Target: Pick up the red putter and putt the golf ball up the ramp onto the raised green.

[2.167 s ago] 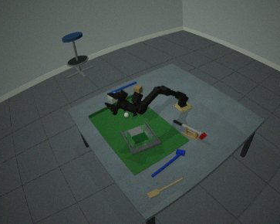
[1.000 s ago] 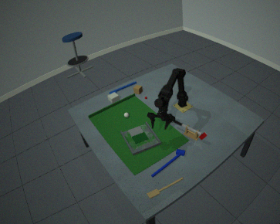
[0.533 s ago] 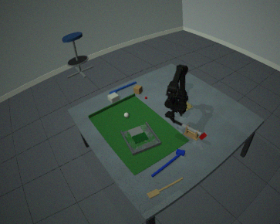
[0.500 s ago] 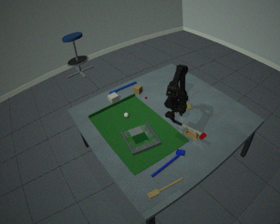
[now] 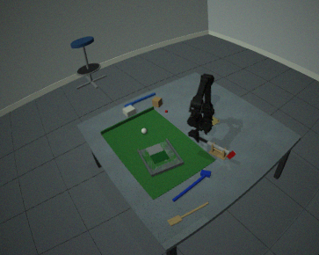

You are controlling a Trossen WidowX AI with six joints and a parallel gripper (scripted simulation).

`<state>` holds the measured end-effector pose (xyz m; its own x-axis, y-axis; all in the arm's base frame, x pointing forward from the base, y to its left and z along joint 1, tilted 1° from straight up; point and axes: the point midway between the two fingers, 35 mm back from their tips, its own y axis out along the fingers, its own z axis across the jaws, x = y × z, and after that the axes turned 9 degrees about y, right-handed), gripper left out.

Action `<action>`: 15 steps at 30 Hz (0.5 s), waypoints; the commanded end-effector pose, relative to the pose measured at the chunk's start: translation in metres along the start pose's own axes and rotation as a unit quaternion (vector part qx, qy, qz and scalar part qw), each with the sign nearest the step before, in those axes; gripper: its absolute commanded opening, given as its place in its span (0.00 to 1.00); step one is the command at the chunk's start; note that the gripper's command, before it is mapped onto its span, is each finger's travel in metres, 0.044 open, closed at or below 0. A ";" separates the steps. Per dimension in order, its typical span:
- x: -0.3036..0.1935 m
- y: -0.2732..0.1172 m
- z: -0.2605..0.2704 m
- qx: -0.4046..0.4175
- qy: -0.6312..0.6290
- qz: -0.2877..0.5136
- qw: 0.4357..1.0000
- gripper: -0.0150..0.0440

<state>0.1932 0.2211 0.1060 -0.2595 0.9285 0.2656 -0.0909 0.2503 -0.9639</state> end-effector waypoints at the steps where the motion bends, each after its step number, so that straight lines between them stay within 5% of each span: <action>1: -0.004 0.014 0.002 0.006 0.000 0.000 1.000 1.00; 15: -0.009 0.030 0.002 0.006 0.000 0.000 1.000 1.00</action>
<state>0.1936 0.2215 0.0812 -0.2594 0.9286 0.2655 -0.0914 0.2500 -0.9639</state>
